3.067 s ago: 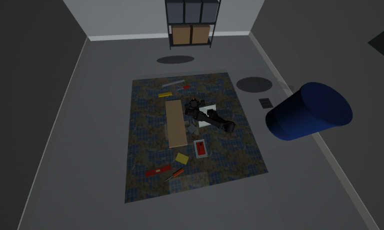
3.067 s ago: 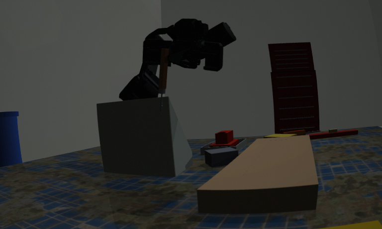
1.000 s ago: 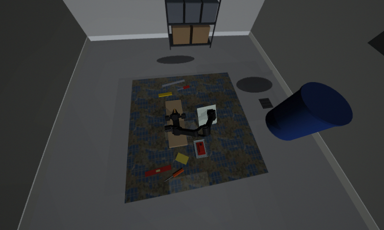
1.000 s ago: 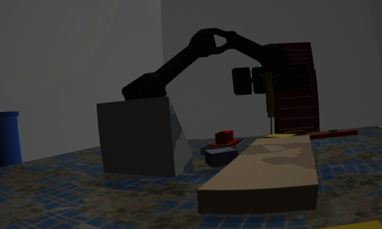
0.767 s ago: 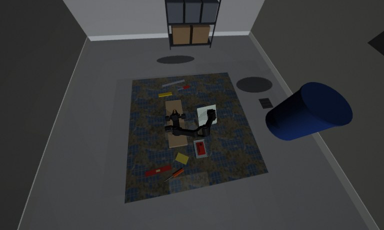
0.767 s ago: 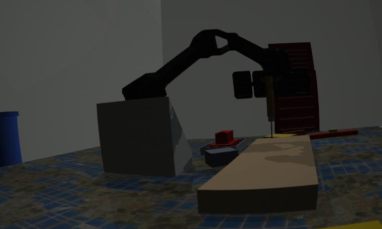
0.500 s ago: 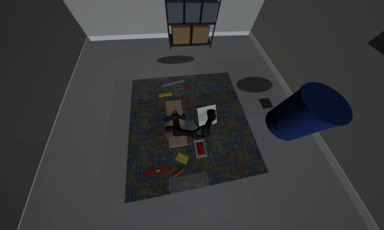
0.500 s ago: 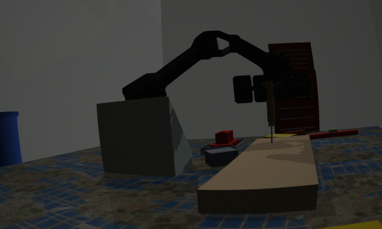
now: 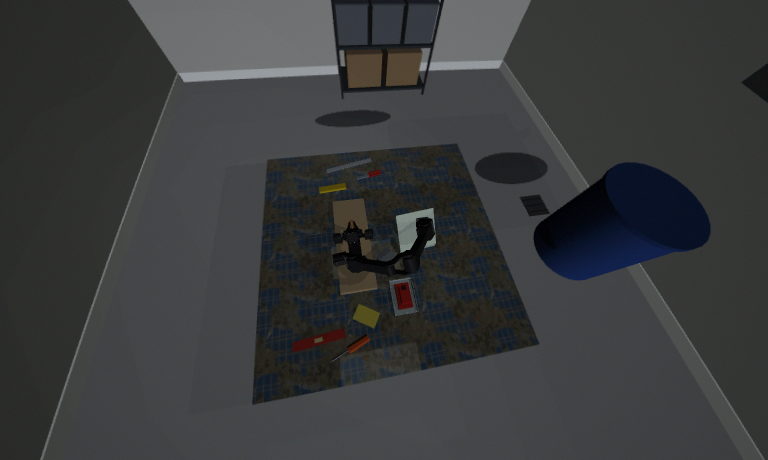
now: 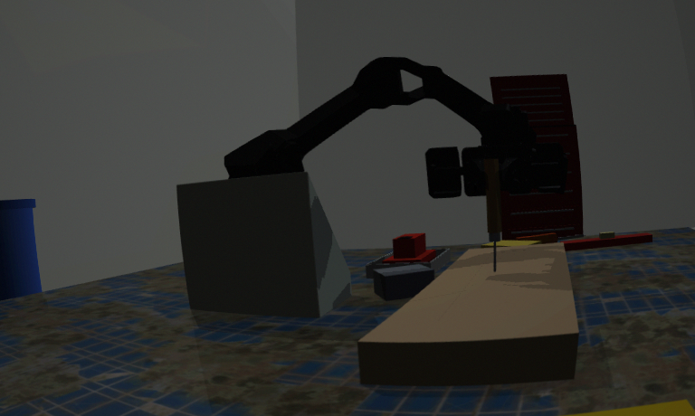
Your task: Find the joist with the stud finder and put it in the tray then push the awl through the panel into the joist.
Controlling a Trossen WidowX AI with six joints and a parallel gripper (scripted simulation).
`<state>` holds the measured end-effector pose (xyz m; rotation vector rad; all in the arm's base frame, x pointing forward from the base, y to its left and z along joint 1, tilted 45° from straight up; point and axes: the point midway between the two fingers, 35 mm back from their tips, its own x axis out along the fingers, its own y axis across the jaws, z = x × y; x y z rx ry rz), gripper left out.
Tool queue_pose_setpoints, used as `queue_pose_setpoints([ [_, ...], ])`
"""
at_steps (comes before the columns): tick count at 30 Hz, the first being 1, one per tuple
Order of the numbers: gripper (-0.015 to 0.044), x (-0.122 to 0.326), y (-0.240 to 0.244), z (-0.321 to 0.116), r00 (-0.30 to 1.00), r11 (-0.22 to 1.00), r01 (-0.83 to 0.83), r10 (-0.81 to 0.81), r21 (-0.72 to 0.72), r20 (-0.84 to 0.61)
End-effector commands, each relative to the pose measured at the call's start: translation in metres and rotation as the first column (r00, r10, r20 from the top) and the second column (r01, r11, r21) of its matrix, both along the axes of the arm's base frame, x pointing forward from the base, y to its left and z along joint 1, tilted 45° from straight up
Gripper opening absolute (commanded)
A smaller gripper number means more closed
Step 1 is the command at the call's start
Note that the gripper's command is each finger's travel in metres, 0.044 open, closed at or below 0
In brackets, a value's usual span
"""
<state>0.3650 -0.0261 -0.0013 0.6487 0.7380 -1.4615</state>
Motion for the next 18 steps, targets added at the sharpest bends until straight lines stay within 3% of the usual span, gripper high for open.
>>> queue_pose_setpoints([
  [1,0.0000,0.000,0.004,-0.004,1.000,1.000,0.006,-0.006,0.002,0.006],
  [18,0.0000,-0.001,0.019,-0.019,1.000,1.000,0.007,-0.007,0.002,0.005],
])
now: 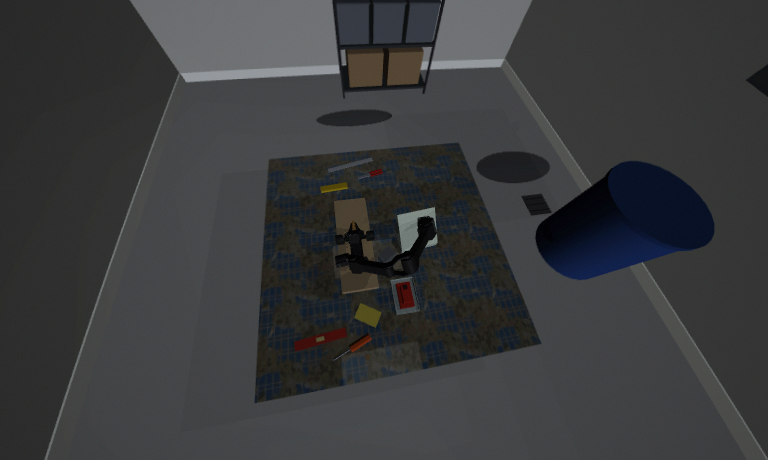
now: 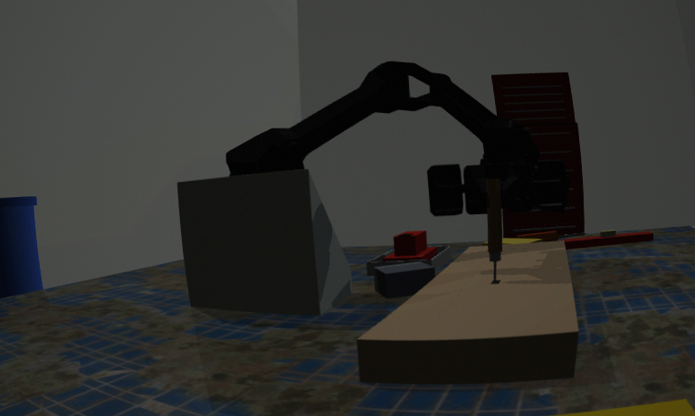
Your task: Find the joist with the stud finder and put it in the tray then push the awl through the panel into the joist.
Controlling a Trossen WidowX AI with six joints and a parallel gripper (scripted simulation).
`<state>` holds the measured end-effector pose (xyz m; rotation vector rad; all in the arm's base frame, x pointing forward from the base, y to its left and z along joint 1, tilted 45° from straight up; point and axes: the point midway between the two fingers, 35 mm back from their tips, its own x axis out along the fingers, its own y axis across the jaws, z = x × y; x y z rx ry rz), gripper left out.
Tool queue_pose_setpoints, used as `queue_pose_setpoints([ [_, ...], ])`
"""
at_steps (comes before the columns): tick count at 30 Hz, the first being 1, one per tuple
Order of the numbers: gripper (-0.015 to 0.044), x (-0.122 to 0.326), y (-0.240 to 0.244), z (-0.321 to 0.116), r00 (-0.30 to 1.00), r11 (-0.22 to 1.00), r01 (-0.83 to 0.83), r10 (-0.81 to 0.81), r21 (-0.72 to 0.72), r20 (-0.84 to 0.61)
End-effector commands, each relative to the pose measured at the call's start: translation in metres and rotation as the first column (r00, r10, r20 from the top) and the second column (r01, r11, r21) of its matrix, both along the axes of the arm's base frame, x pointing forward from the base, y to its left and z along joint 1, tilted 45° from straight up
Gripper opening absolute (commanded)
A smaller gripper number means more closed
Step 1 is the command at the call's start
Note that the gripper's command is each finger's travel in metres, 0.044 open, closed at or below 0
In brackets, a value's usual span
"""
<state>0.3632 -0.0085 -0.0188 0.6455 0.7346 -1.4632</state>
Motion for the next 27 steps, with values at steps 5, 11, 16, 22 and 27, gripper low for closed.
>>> queue_pose_setpoints([
  [5,0.0000,0.0004,0.0018,-0.0020,1.000,1.000,0.006,-0.006,0.007,0.006],
  [11,0.0000,0.0004,0.0018,-0.0020,1.000,1.000,0.006,-0.006,0.007,0.006],
  [16,0.0000,0.0004,0.0018,-0.0020,1.000,1.000,0.006,-0.006,0.007,0.006],
  [22,0.0000,0.0004,0.0018,-0.0020,1.000,1.000,0.006,-0.006,0.007,0.006],
  [27,0.0000,0.0004,0.0018,-0.0020,1.000,1.000,0.006,-0.006,0.007,0.006],
])
